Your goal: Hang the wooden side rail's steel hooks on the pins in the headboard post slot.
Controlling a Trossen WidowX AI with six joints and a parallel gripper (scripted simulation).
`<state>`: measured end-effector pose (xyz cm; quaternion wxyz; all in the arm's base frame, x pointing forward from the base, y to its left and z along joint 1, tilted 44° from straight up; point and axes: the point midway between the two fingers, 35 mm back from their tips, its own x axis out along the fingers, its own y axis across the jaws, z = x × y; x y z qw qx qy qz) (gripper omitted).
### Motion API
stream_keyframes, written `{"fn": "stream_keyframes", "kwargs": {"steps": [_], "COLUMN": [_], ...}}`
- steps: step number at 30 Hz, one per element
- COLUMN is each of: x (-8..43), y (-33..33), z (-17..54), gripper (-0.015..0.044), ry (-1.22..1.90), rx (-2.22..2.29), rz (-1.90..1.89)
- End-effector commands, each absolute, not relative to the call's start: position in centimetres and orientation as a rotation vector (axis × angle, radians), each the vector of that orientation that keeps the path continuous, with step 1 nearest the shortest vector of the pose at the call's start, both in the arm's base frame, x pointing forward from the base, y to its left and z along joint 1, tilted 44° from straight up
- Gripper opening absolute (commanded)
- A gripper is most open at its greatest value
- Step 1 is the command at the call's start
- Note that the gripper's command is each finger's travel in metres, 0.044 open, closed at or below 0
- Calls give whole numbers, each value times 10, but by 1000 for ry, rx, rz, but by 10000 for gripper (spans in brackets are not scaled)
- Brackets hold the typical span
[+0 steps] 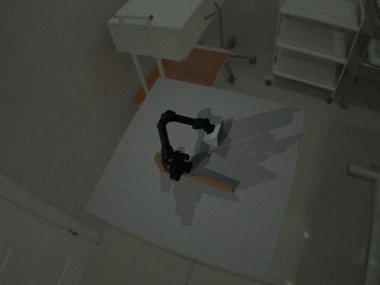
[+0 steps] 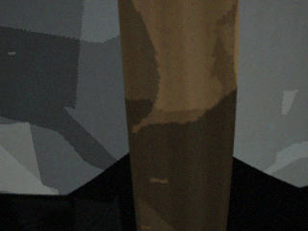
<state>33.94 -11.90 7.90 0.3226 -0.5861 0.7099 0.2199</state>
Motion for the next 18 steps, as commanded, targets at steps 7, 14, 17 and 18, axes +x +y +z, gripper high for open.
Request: {"fn": "stream_keyframes", "kwargs": {"steps": [7, 14, 17, 18], "x": [341, 340, 340, 340], "y": [-118, -119, -120, -120], "z": [82, 83, 83, 83], "gripper": [0, 0, 0, 0], "ry": [1853, 1853, 1853, 1853], "rx": [-1547, -1547, -1547, -1547], "rz": [575, 575, 575, 575]}}
